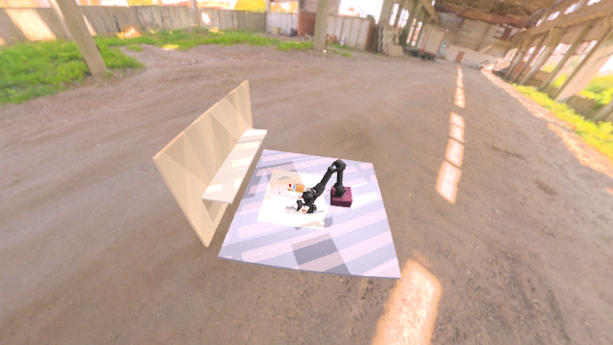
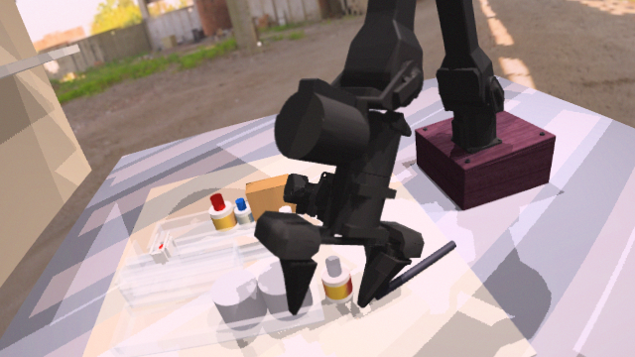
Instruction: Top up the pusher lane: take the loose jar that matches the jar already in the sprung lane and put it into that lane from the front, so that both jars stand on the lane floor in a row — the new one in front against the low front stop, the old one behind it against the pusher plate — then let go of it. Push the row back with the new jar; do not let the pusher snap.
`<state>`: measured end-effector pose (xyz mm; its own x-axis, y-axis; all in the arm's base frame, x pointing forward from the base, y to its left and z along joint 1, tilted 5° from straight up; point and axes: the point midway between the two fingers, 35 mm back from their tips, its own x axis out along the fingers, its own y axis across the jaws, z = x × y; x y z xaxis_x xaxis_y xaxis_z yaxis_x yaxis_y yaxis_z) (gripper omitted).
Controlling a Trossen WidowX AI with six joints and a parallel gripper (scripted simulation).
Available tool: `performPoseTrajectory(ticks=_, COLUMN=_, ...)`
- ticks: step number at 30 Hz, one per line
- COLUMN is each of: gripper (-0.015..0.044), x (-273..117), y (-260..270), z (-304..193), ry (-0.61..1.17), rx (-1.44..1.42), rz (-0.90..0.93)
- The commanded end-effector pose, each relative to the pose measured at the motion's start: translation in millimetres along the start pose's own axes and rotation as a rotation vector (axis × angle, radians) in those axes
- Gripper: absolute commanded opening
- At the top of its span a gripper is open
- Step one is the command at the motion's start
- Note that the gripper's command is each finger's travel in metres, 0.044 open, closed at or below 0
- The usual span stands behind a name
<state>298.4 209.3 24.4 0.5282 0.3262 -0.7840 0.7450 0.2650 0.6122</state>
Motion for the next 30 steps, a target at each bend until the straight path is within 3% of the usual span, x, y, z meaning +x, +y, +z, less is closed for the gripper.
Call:
performPoseTrajectory(ticks=1, gripper=0.044, x=-3.6, y=1.3, z=-13.3, ry=0.023, rx=-0.287, rz=-0.105)
performPoseTrajectory(ticks=11, gripper=0.044, x=-41.0, y=1.8, z=-23.1, ry=0.178, rx=-0.908, rz=-0.351)
performPoseTrajectory(ticks=16, gripper=0.044, x=-68.5, y=17.4, z=27.2, ry=0.206, rx=-1.154, rz=-0.543)
performPoseTrajectory(ticks=23, gripper=0.044, x=-72.3, y=18.8, z=34.2, ry=0.212, rx=-1.182, rz=-0.57)
performPoseTrajectory(ticks=30, gripper=0.044, x=-51.5, y=5.0, z=38.5, ry=0.212, rx=-1.182, rz=-0.571)
